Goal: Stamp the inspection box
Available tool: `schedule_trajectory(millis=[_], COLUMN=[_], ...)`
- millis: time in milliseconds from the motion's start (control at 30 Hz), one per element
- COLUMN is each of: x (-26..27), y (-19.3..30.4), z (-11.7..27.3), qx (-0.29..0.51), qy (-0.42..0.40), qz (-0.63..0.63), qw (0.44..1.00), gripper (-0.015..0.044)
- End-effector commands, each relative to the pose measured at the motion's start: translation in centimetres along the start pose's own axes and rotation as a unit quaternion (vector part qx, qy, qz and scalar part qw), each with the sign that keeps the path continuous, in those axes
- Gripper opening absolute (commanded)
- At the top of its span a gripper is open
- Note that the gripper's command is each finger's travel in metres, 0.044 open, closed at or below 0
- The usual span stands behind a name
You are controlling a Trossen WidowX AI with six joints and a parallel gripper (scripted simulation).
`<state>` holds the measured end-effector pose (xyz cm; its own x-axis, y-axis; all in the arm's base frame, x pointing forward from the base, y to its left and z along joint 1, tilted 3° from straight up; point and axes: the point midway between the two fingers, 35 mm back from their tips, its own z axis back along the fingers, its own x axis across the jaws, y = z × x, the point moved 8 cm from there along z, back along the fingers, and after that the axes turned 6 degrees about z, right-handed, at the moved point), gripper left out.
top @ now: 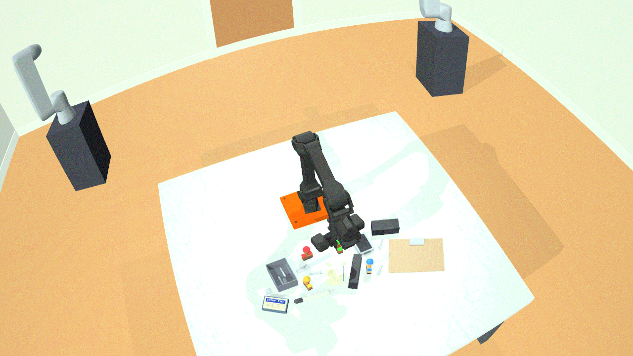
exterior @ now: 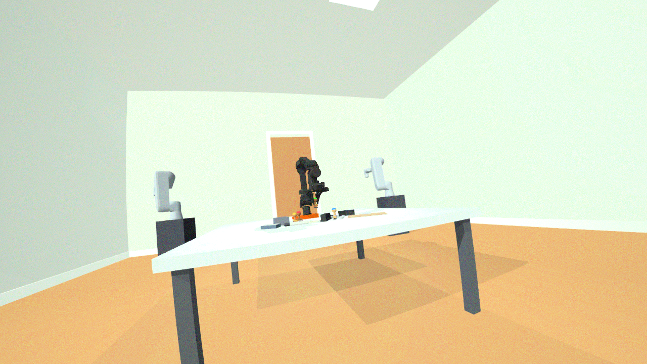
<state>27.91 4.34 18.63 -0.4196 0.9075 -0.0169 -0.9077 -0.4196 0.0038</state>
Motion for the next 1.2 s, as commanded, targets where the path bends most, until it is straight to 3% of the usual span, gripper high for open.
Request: schedule_trajectory(millis=[0, 300, 1167], x=[1.4, 3.7, 3.6], y=[1.7, 4.9, 4.8], z=[-0.2, -0.7, -4.1], qx=[0.001, 0.002, 0.002], qy=[-0.002, -0.003, -0.003], qz=[-0.002, -0.002, -0.002], qw=[1.000, 1.000, 1.000], gripper=[0.0000, 0.0000, 0.0000])
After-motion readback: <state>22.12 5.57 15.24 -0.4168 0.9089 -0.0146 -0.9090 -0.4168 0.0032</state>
